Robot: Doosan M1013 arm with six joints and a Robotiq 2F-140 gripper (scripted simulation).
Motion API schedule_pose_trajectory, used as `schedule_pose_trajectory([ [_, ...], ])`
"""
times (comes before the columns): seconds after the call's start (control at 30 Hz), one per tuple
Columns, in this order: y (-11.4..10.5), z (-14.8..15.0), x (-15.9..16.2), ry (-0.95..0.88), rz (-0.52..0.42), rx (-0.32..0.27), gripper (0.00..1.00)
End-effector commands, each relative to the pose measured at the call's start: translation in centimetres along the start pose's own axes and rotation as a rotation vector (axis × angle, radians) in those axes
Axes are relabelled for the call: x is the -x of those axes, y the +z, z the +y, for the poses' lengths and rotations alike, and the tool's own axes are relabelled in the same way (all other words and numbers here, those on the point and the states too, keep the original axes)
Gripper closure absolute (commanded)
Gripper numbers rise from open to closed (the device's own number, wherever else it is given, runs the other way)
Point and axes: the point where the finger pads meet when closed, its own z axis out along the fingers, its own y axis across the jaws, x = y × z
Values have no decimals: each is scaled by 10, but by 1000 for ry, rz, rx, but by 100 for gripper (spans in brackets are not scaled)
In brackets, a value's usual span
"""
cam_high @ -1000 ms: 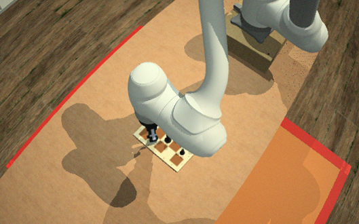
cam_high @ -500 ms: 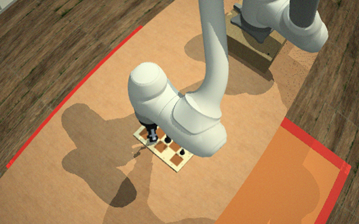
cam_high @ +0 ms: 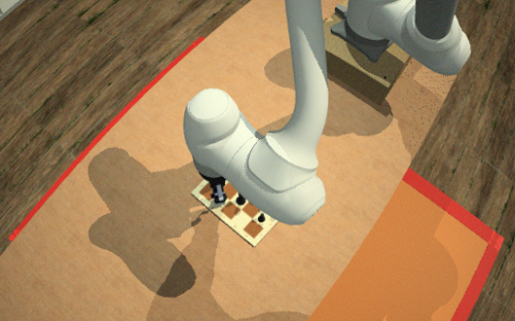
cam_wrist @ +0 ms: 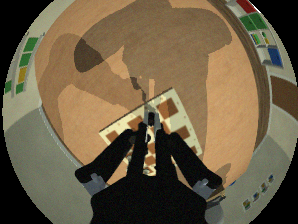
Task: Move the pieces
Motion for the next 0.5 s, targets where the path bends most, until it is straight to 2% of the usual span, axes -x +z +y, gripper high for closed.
schedule_pose_trajectory([
  [0.0,-4,0,0,0,0,0,100],
  [0.17,-31,0,0,0,0,0,100],
  [0.23,-31,0,0,0,0,0,100],
  [0.47,-82,0,0,0,0,0,100],
])
